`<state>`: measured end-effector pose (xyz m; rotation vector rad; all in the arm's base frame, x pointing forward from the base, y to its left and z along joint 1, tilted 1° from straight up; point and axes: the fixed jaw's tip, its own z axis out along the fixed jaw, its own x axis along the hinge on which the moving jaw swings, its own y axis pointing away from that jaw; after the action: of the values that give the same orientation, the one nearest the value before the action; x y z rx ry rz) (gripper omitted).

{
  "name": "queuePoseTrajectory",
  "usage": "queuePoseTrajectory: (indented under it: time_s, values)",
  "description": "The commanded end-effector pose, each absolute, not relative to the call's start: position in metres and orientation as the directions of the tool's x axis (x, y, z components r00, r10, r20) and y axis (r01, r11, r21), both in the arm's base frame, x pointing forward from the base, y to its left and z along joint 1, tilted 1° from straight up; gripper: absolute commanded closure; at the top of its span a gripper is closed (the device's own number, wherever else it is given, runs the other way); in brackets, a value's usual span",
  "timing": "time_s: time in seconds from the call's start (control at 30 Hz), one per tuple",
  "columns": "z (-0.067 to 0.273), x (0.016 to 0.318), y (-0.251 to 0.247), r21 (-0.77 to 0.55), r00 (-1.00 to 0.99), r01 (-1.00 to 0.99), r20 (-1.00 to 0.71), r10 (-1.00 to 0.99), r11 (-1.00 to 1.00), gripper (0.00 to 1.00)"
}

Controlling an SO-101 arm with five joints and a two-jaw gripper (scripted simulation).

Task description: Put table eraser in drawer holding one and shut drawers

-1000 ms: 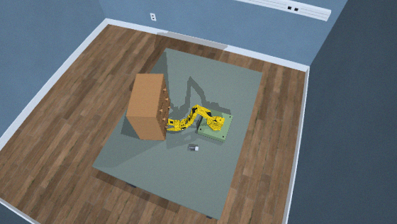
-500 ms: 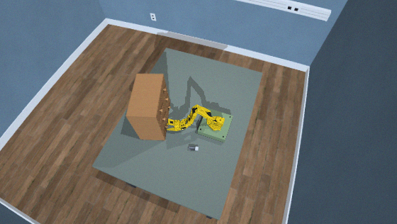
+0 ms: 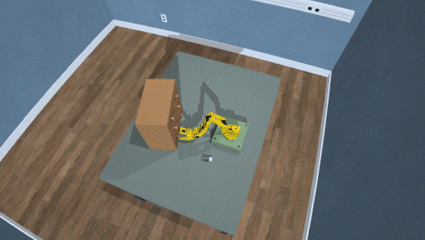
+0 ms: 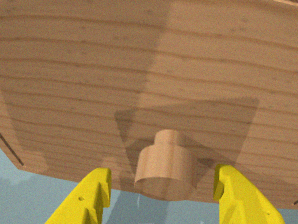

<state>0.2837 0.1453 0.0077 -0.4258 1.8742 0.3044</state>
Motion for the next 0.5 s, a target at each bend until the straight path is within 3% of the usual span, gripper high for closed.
queuePoseTrajectory:
  time_s: [0.0, 0.47]
  values:
    - [0.0078, 0.2854, 0.1435, 0.01, -0.305, -0.424, -0.943, -0.133, 0.905, 0.79]
    - [0.0097, 0.2859, 0.1438, 0.01, -0.305, -0.424, -0.943, -0.133, 0.905, 0.79]
